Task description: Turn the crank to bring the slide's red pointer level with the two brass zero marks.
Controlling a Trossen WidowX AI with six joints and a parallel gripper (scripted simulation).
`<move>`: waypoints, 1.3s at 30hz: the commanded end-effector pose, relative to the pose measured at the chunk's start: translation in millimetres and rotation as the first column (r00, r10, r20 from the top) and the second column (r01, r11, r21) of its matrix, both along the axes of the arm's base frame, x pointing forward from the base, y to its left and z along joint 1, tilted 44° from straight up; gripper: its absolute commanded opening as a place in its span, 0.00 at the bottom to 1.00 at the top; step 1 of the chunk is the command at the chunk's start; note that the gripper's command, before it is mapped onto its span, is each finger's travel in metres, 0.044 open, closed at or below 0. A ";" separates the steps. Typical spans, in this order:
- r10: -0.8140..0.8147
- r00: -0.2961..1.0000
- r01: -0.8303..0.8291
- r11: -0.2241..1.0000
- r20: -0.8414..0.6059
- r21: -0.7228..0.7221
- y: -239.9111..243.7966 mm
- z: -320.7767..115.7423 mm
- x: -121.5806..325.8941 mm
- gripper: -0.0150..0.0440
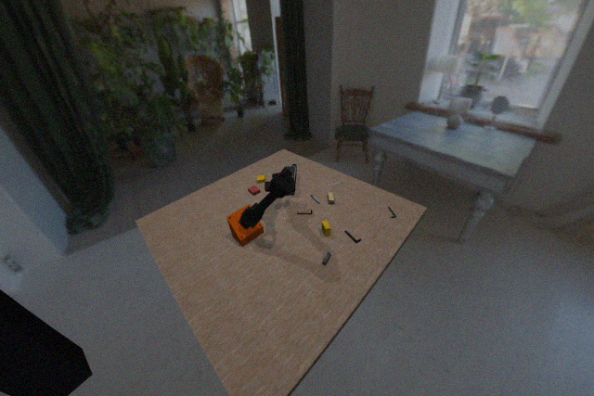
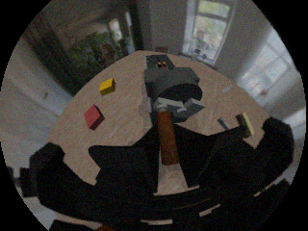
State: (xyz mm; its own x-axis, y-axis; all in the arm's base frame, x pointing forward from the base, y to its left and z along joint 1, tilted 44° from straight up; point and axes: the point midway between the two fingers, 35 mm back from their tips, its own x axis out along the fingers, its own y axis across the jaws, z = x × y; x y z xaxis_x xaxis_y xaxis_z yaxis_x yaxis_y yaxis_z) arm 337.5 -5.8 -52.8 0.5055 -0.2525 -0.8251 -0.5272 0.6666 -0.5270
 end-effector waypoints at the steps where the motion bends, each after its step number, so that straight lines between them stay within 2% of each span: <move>1: 0.000 1.000 0.000 1.000 -0.016 0.001 -3.2 -8.5 -3.2 0.25; 39: 0.000 1.000 0.000 1.000 -0.017 -0.001 -43.5 -21.5 4.6 0.25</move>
